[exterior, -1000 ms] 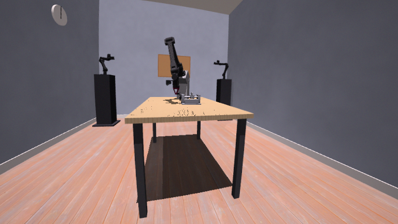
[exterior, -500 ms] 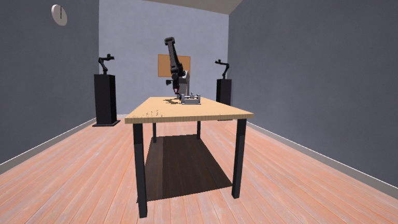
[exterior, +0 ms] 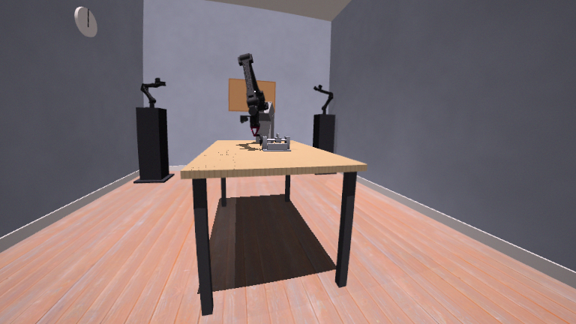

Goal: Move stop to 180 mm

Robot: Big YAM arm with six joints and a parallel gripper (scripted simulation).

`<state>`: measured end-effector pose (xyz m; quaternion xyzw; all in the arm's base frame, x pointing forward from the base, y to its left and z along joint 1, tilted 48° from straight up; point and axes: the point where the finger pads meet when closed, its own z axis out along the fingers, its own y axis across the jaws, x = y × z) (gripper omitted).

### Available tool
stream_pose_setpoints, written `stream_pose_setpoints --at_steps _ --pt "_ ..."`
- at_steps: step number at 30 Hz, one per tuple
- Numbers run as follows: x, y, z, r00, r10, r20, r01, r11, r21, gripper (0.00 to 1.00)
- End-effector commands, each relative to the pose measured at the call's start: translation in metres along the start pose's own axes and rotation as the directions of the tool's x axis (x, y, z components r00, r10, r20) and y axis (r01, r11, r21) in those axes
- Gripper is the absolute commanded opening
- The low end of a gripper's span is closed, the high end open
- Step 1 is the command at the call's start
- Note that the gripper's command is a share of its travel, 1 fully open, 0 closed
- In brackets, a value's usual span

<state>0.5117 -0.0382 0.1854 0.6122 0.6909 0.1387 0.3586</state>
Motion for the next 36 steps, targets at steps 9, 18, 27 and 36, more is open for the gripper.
stream_pose_setpoints --at_steps 9,18,27,36 --pt "-0.004 0.068 -0.03 1.0 0.017 0.002 -0.016 0.991 -0.136 0.06" --pt "0.004 0.066 -0.001 1.0 -0.003 -0.004 0.002 0.995 -0.098 0.06" --pt "-0.003 0.082 -0.009 1.0 0.002 0.003 -0.002 0.991 -0.131 0.06" --pt "-0.01 0.066 0.03 1.0 0.009 0.013 -0.008 0.996 -0.087 0.06"
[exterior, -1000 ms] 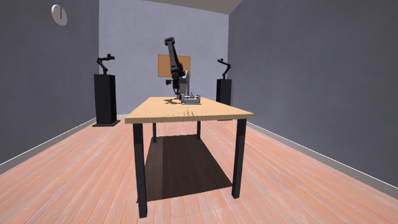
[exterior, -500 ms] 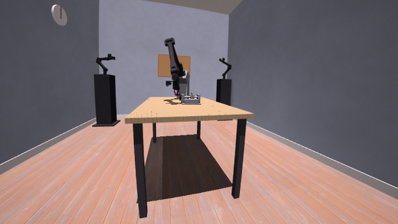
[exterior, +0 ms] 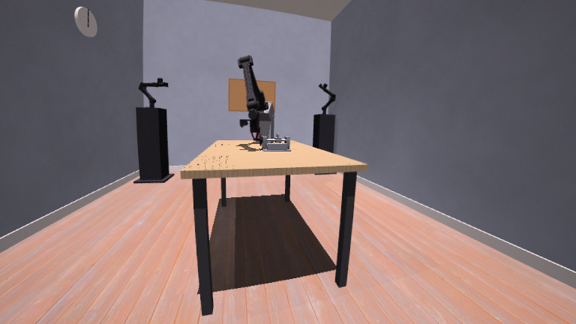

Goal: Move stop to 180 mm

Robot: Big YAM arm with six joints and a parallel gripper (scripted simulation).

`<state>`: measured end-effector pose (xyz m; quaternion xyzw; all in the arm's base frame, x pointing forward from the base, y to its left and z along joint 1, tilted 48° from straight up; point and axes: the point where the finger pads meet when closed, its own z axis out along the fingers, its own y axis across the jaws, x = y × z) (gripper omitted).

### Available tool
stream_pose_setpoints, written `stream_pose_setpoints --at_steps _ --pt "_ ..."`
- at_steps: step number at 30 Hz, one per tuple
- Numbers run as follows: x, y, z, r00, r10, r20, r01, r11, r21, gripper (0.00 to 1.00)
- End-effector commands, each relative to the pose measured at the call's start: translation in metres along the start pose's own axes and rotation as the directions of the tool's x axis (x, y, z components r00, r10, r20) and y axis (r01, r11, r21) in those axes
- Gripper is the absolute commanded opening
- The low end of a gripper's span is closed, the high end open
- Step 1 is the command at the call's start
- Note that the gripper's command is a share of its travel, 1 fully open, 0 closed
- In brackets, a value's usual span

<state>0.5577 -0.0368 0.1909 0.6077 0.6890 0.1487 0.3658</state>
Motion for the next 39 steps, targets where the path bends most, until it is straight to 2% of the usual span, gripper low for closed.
stream_pose_setpoints --at_steps 1,2,5,11,13,14,16,18,19,20,22,26,30,39 --pt "-0.01 0.027 0.004 1.0 0.007 0.016 -0.006 0.998 -0.06 0.06" --pt "-0.002 0.029 0.006 1.0 -0.002 0.007 0.003 0.998 -0.064 0.06" --pt "-0.007 0.025 0.016 1.0 0.003 0.012 -0.002 0.998 -0.061 0.06" --pt "-0.003 0.025 0.018 1.0 -0.002 0.007 0.003 0.998 -0.063 0.06" --pt "-0.009 0.02 0.023 1.0 0.005 0.014 -0.004 0.998 -0.059 0.06" --pt "-0.006 0.006 0.028 1.0 0.002 0.011 -0.001 0.999 -0.039 0.06" --pt "-0.005 -0.003 0.033 1.0 0.0 0.009 0.001 0.999 -0.032 0.06" --pt "-0.005 -0.003 0.033 1.0 0.0 0.009 0.001 0.999 -0.032 0.06" --pt "-0.008 0.005 0.033 1.0 0.004 0.014 -0.003 0.999 -0.049 0.06" --pt "-0.005 -0.008 0.037 1.0 0.0 0.009 0.001 0.999 -0.032 0.06" --pt "-0.005 -0.011 0.04 1.0 0.0 0.009 0.001 1.0 -0.031 0.06" --pt "-0.008 -0.002 0.039 1.0 0.007 0.015 -0.006 0.999 -0.047 0.06" --pt "-0.005 -0.016 0.043 1.0 0.0 0.009 0.001 1.0 -0.031 0.06" --pt "-0.005 -0.027 0.048 1.0 0.001 0.01 -0.001 1.0 -0.031 0.06"
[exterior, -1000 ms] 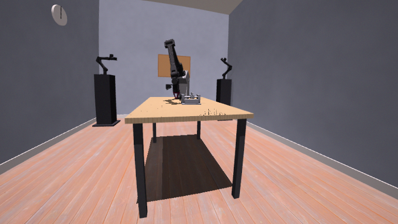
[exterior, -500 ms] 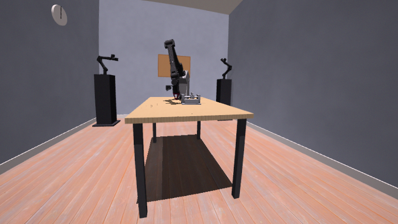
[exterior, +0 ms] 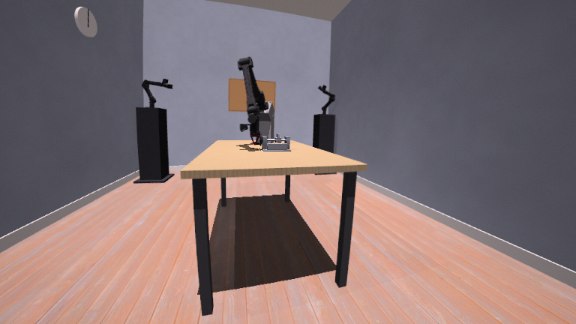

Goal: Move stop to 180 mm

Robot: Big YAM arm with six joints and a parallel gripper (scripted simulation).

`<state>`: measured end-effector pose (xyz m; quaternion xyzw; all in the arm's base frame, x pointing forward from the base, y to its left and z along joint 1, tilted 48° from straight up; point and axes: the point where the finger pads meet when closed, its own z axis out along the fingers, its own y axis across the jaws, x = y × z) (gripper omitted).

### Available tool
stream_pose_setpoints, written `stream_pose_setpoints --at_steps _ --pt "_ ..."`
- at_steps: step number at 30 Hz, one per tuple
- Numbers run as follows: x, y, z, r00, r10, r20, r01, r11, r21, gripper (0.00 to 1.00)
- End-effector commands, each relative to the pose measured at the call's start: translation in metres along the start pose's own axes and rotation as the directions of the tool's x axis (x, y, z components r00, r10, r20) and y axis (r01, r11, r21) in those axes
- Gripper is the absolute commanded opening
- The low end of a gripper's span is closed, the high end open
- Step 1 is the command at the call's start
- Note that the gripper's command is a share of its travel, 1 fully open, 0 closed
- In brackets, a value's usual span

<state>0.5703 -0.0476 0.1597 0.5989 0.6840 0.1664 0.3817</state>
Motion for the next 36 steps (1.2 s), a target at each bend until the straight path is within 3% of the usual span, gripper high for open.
stream_pose_setpoints --at_steps 1,30,31,33,36 --pt "-0.005 -0.015 0.015 1.0 -0.001 0.01 0.001 1.0 0.021 0.06" --pt "-0.005 -0.029 0.018 1.0 -0.002 0.011 0.001 1.0 0.022 0.06" --pt "-0.005 -0.035 0.018 1.0 -0.002 0.008 0.001 0.999 0.041 0.06" --pt "-0.006 -0.033 0.019 1.0 -0.001 0.012 0.001 1.0 0.023 0.06" --pt "-0.005 -0.038 0.019 1.0 -0.002 0.008 0.002 0.999 0.038 0.06"
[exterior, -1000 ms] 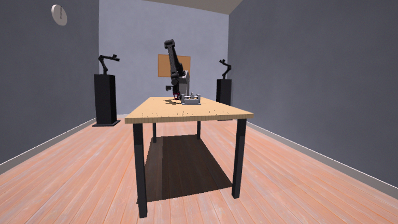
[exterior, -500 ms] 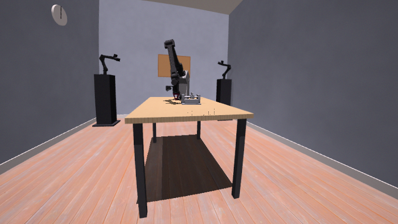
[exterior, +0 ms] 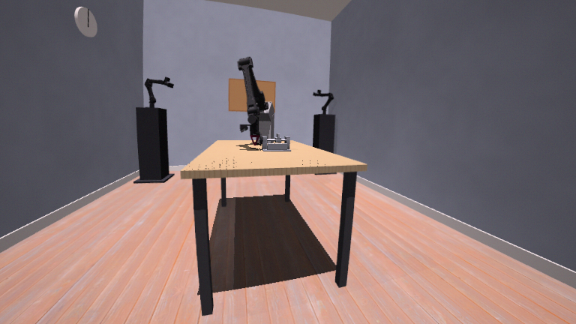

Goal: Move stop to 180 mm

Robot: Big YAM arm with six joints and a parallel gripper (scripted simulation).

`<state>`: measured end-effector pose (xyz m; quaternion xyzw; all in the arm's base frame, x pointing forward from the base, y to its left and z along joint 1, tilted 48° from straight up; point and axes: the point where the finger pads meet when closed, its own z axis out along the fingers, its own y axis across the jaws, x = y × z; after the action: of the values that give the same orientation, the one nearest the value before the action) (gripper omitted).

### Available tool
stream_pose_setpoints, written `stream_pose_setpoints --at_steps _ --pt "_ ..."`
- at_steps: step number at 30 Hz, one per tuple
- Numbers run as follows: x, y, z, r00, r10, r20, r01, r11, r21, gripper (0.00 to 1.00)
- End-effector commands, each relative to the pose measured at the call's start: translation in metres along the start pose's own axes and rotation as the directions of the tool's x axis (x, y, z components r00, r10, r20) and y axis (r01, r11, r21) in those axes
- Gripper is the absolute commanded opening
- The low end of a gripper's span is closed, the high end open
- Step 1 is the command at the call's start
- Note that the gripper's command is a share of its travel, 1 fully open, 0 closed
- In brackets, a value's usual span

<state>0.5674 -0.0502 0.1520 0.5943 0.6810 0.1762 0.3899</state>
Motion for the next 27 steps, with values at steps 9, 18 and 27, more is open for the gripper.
stream_pose_setpoints --at_steps 9,18,27 --pt "-0.005 -0.034 0.013 1.0 -0.004 0.009 0.004 0.998 0.062 0.06" --pt "-0.004 -0.039 0.012 1.0 -0.005 0.007 0.005 0.998 0.07 0.06" --pt "-0.004 -0.043 0.009 1.0 -0.006 0.007 0.005 0.998 0.067 0.06"
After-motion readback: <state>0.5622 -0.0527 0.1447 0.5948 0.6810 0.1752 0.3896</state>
